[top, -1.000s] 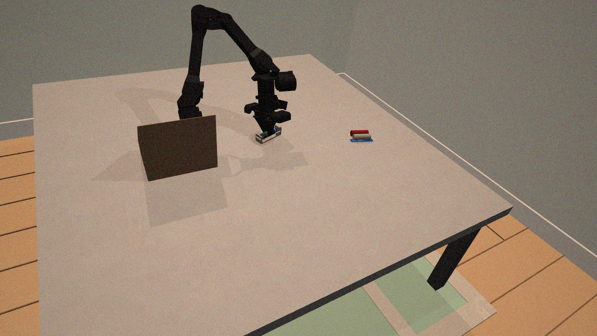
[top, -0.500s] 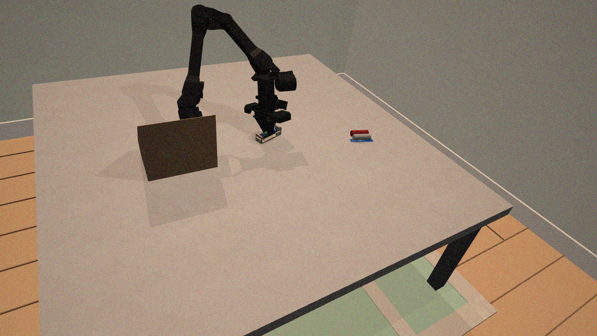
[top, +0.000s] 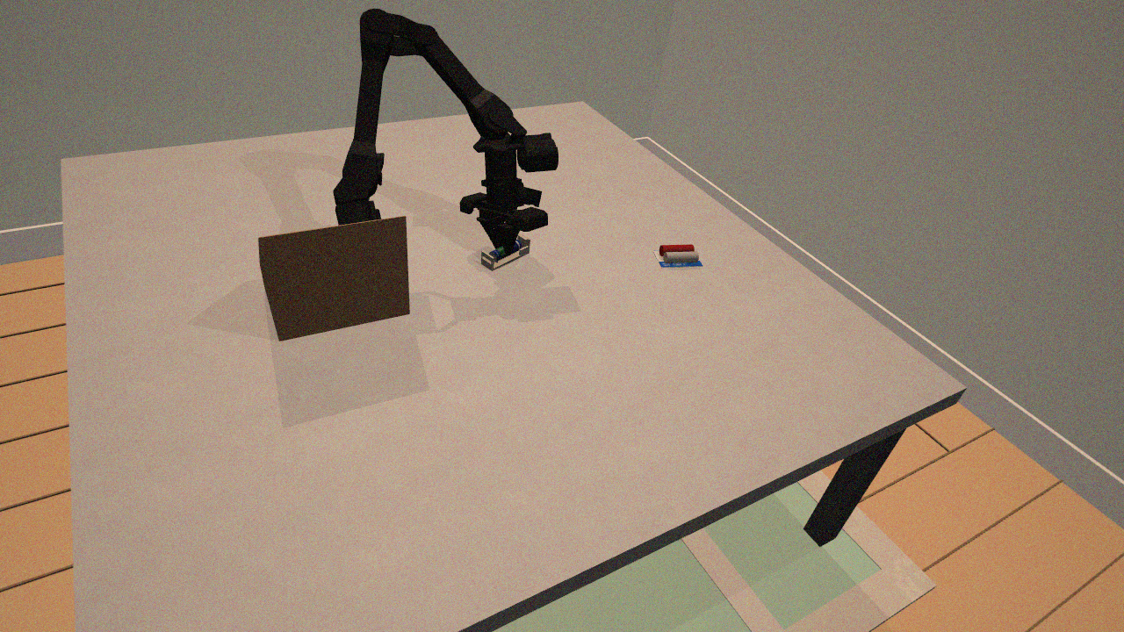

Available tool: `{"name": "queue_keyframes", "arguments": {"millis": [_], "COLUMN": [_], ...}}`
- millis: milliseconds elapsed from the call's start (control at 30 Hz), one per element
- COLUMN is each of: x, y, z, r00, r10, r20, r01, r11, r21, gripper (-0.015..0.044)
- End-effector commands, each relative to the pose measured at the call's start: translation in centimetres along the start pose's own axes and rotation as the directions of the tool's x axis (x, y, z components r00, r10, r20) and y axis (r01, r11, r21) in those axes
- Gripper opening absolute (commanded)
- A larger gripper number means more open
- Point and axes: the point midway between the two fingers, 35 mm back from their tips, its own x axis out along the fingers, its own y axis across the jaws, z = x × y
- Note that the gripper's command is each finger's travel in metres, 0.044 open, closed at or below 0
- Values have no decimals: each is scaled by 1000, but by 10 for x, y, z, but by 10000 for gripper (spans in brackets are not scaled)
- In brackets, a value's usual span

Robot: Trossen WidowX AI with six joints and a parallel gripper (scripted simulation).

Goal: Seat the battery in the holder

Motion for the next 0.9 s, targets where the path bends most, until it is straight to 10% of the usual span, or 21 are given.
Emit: {"name": "queue_keyframes", "arguments": {"millis": [0, 867], "x": [2, 1], "y": [0, 0], "z": [-5, 9], "r00": [1000, 1000], "r10": [1, -1], "r20": [-12, -4], "r01": [-1, 1], "r11": [1000, 1000], "r21": [7, 7], "gripper": [71, 71]}}
